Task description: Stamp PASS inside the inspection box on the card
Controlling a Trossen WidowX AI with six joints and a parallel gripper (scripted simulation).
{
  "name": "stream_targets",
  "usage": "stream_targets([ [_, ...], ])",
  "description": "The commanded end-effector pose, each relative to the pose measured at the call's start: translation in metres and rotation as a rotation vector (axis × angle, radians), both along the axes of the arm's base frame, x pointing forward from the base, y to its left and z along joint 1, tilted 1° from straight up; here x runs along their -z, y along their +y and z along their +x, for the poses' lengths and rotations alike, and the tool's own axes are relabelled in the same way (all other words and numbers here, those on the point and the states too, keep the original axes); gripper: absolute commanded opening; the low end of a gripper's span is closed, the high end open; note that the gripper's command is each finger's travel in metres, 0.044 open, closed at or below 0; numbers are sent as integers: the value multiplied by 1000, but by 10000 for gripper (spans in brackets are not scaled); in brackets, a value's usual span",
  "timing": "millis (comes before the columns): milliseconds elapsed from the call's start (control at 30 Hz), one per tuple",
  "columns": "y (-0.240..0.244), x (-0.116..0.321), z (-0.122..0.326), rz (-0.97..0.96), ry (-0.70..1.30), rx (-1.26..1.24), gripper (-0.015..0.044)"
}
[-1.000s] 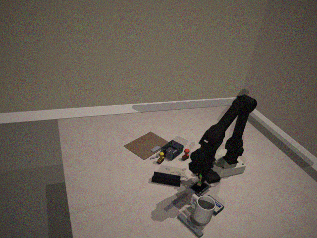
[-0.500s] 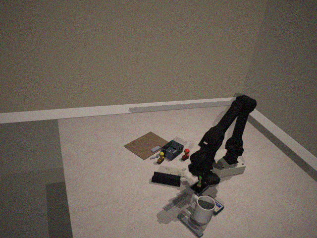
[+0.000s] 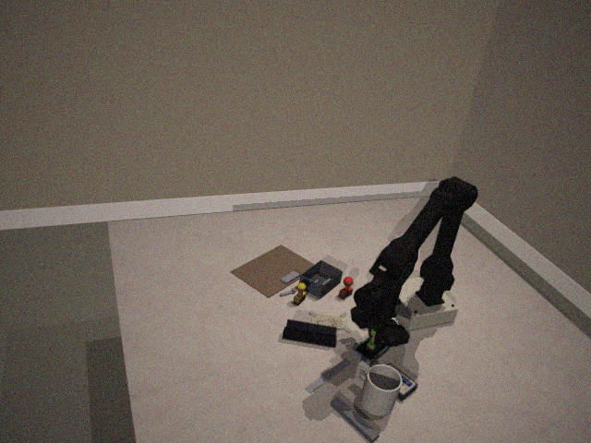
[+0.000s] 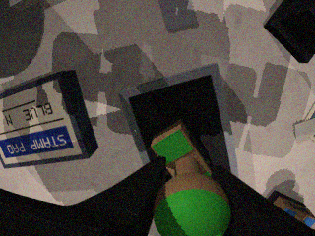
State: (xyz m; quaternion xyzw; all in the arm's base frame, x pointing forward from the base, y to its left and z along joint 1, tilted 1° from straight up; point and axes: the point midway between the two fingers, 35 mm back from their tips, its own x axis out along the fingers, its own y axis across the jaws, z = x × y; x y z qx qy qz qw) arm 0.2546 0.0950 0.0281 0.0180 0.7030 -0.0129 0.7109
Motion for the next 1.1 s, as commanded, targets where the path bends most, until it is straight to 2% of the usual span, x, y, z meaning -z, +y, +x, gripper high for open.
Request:
stream_targets([
  [0,0,1,0,-3,-1,0,0],
  [1067,0,5,0,-3,-1,0,0],
])
